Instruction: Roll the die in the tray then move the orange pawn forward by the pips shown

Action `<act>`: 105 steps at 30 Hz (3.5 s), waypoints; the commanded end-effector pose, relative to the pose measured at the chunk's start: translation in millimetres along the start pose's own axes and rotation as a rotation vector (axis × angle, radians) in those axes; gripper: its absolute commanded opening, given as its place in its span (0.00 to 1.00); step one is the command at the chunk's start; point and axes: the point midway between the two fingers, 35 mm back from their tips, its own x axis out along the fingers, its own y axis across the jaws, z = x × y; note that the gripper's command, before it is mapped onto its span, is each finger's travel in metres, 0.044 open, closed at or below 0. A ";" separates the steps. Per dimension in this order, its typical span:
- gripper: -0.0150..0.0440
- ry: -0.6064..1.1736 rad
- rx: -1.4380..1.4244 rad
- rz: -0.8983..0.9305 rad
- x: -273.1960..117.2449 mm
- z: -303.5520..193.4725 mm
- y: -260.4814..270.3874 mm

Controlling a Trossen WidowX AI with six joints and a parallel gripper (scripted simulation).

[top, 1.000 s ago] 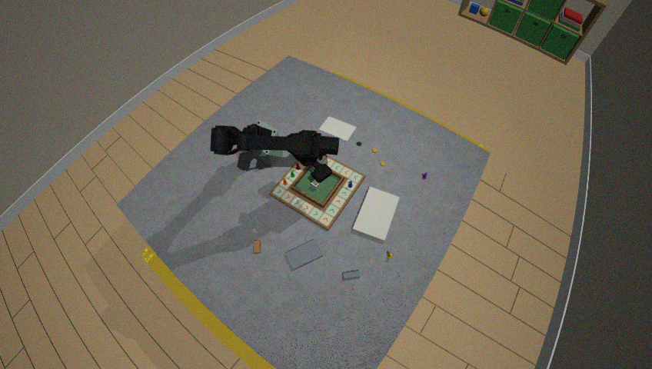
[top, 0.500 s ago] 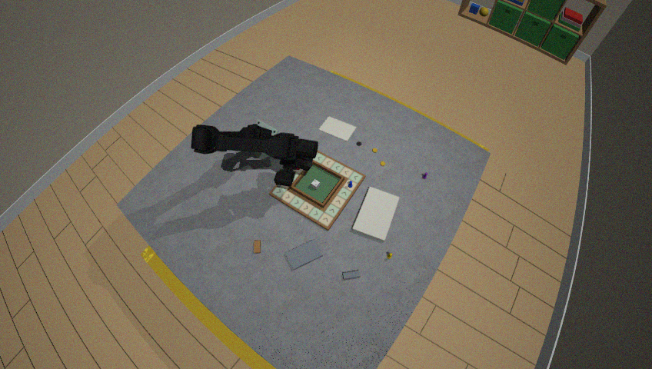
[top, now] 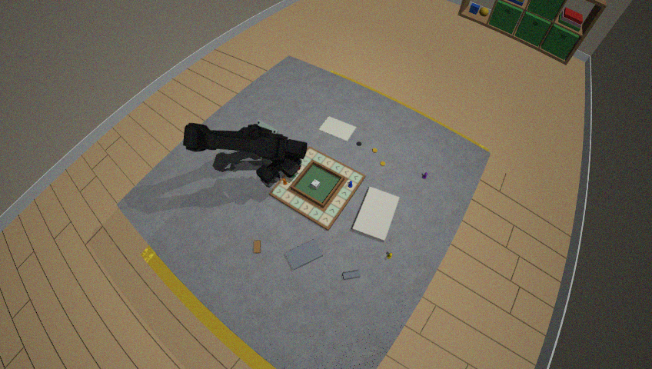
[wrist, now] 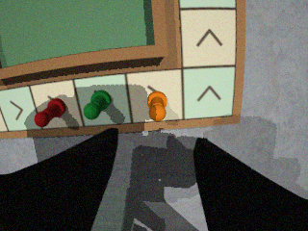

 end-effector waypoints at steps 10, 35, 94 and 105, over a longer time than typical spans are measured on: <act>0.59 -0.006 0.023 -0.002 17.4 0.3 -0.9; 0.59 -0.007 0.023 -0.004 56.1 0.4 -1.2; 0.25 -0.003 0.018 0.019 -58.3 9.8 -2.0; 0.25 -0.007 0.019 0.029 -30.0 34.7 -10.8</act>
